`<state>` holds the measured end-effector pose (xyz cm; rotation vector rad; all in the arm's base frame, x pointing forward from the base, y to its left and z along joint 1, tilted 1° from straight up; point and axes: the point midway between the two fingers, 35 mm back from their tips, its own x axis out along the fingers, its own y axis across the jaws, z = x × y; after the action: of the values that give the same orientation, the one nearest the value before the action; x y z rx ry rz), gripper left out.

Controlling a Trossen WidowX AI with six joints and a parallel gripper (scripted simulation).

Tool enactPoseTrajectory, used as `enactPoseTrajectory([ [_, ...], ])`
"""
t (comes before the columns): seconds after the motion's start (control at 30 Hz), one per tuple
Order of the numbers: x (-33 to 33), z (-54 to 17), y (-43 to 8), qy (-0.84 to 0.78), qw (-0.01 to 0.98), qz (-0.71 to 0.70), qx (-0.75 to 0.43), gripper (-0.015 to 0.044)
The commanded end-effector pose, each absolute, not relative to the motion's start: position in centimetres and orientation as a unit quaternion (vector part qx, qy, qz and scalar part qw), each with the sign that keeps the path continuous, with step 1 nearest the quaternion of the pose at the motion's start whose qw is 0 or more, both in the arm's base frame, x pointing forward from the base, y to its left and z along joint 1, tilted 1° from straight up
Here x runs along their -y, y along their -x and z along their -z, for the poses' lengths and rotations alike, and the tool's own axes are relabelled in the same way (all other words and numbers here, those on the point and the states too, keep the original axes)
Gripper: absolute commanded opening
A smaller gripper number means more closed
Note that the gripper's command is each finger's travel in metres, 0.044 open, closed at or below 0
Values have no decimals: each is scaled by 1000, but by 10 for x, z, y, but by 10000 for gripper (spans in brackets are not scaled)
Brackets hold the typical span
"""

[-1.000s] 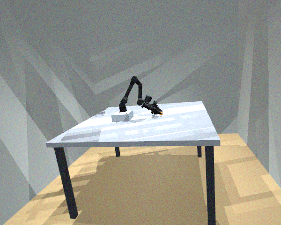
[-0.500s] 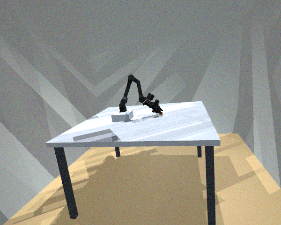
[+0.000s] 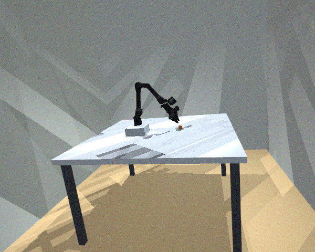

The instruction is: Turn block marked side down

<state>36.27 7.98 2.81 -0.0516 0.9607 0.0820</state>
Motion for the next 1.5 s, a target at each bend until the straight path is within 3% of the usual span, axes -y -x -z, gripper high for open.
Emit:
enactPoseTrajectory([
  [0.0, -78, -44, -354, 23, 873, -39, -486, 440],
  [0.17, -78, -44, -357, 24, 868, -39, -495, 440],
  [0.73, -82, -64, -392, 33, 717, -32, -696, 440],
  [1.47, -83, -6, -394, 33, 715, -31, -697, 440],
])
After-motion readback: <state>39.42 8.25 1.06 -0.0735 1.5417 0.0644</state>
